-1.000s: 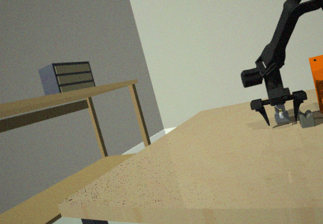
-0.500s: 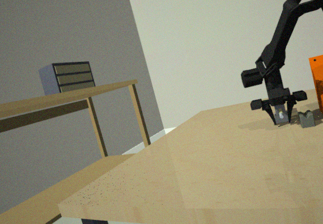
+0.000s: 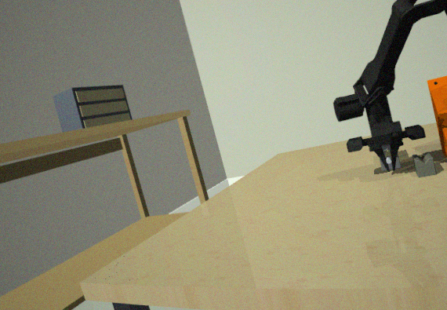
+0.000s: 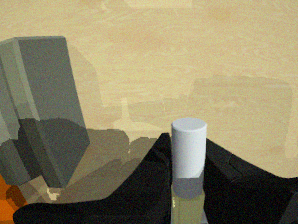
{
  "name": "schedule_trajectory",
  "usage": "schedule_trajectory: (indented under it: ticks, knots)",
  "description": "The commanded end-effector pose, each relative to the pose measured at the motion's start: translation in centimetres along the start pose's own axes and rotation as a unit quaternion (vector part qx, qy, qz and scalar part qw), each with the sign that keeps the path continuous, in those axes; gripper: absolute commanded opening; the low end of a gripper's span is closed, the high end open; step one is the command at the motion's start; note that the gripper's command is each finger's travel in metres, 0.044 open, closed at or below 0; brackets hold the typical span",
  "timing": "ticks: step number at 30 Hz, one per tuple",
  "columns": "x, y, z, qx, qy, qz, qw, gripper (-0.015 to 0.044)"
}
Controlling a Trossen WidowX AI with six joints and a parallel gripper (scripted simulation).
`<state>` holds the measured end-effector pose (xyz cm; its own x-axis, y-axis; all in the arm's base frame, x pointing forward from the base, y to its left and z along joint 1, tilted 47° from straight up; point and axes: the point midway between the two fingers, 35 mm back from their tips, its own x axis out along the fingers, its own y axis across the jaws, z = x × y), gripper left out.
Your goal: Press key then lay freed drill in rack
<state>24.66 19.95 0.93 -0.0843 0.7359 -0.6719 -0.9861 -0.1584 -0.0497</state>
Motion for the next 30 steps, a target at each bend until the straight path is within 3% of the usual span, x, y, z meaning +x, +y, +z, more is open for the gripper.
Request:
schedule_trajectory:
  ticks: [1, 30]
  knots:
    - [-0.2, 0.1, 0.0, 0.0, 0.002, 0.001, 1.0, 0.0]
    - [-0.2, 0.0, 3.4, 0.0, 0.002, 0.001, 1.0, 0.0]
